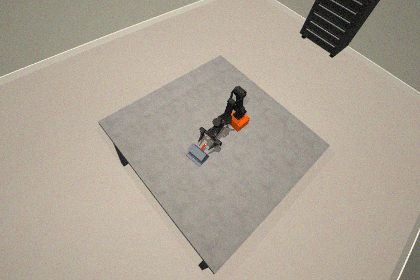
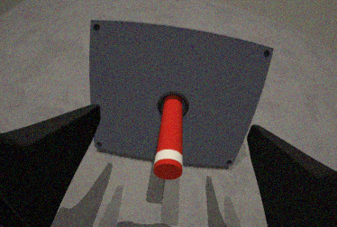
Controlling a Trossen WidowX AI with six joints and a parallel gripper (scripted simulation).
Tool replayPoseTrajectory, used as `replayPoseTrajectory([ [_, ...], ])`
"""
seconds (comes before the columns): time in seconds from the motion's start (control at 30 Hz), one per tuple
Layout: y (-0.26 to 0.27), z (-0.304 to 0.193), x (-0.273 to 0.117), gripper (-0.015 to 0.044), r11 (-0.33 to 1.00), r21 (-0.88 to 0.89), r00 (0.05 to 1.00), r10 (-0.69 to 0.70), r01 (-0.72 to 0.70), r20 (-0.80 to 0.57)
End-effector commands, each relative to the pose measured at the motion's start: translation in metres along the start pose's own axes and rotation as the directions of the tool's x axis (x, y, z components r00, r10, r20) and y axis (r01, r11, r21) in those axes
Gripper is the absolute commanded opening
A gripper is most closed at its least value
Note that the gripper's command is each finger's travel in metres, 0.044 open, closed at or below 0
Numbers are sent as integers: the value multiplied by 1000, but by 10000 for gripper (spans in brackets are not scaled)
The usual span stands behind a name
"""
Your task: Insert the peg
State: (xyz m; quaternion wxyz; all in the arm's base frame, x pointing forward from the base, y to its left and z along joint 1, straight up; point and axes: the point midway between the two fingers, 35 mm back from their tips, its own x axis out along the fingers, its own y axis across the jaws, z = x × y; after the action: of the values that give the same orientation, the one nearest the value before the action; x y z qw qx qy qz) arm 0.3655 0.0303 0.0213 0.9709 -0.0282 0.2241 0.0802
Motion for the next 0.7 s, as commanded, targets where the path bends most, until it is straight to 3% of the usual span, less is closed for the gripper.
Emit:
replayPoseTrajectory([
  [0.0,0,1,-4,440,1000,-2,1000,3,-3,1],
  [0.67,0,5,-20,440,1000,-1,1000,2,-2,1],
])
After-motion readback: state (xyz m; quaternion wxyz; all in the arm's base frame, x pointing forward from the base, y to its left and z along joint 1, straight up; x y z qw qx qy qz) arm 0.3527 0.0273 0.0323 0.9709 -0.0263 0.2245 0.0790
